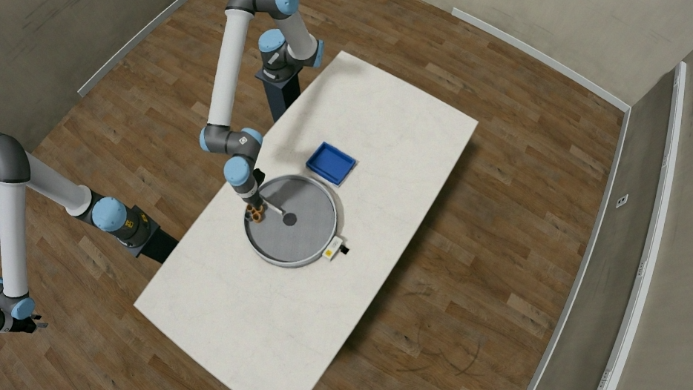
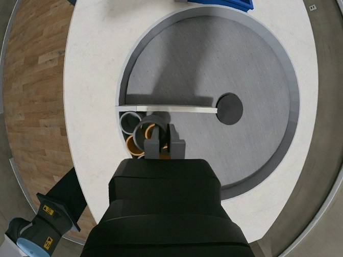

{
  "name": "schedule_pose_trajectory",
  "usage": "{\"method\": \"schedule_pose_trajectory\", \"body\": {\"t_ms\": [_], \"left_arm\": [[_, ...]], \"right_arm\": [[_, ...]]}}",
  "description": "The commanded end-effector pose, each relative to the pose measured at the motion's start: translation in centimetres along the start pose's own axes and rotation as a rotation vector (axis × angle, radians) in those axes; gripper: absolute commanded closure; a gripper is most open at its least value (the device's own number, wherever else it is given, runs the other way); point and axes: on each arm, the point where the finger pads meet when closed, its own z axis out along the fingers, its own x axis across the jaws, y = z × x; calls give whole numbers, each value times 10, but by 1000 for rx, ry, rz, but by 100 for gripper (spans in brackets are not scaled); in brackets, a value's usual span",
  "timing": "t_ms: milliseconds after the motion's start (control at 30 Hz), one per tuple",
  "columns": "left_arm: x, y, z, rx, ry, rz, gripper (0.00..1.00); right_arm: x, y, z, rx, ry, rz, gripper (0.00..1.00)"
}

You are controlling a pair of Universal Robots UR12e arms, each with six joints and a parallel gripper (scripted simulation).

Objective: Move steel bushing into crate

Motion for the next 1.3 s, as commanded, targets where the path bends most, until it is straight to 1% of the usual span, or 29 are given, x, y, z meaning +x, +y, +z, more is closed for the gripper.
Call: {"method": "schedule_pose_trajectory", "body": {"t_ms": [0, 567, 767, 933, 1067, 1133, 1267], "left_arm": [[1, 0, -1, -1, 0, 0, 100], [1, -1, -1, -1, 0, -1, 100], [5, -11, -1, -1, 0, -1, 100], [13, -33, -1, -1, 0, -1, 100], [23, -62, -1, -1, 0, -1, 100], [23, -62, -1, -1, 0, -1, 100], [37, -102, -1, -1, 1, -1, 100]], "right_arm": [[-1, 2, -1, -2, 0, 0, 0], [-1, 2, -1, -2, 0, 0, 0], [-1, 2, -1, -2, 0, 0, 0], [-1, 2, -1, -2, 0, 0, 0], [-1, 2, -1, -2, 0, 0, 0], [-1, 2, -1, -2, 0, 0, 0], [-1, 2, -1, -2, 0, 0, 0]]}}
